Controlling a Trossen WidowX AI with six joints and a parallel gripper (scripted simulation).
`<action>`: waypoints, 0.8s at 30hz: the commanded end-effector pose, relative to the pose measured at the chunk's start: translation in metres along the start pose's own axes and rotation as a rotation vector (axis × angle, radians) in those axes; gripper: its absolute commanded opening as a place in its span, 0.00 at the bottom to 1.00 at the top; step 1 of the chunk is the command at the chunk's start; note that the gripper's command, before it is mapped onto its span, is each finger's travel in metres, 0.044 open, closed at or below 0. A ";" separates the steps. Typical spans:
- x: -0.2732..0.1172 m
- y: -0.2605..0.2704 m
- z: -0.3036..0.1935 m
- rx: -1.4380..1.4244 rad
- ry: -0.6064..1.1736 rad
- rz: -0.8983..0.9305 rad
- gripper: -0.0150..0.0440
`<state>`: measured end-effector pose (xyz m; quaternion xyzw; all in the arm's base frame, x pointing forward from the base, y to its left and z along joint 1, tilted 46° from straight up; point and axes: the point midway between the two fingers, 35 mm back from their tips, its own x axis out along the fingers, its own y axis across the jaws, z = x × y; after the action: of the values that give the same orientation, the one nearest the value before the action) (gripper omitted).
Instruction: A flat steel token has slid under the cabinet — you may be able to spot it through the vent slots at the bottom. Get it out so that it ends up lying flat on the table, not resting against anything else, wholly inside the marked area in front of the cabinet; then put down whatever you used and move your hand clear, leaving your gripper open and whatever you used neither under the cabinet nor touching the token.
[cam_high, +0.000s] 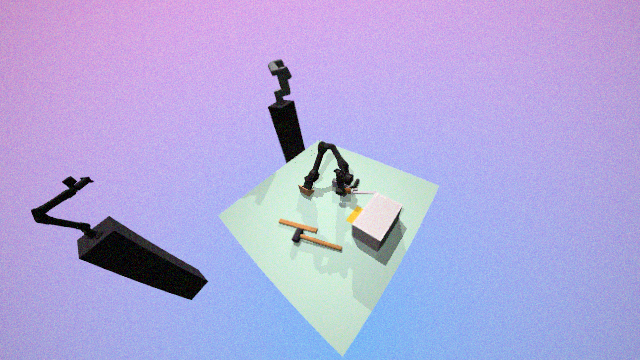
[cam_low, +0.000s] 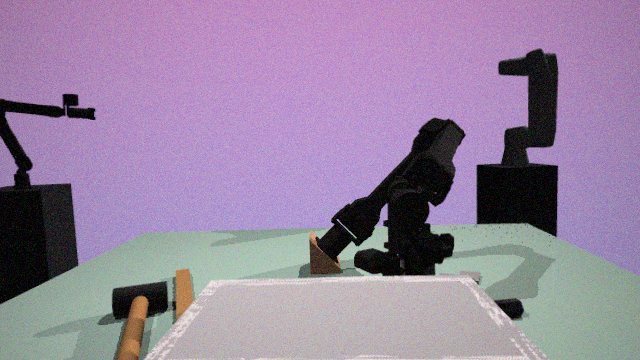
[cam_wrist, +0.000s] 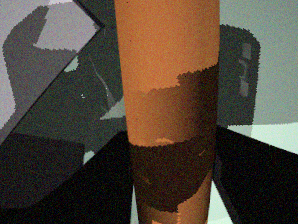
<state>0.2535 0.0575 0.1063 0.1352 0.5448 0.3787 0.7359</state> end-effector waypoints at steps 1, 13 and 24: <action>-0.001 0.007 0.003 -0.016 -0.006 -0.002 0.25; -0.001 0.020 0.010 -0.016 -0.006 -0.001 0.25; -0.002 0.032 0.015 -0.016 -0.007 -0.001 0.25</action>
<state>0.2541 0.0728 0.1253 0.1312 0.5472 0.3718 0.7383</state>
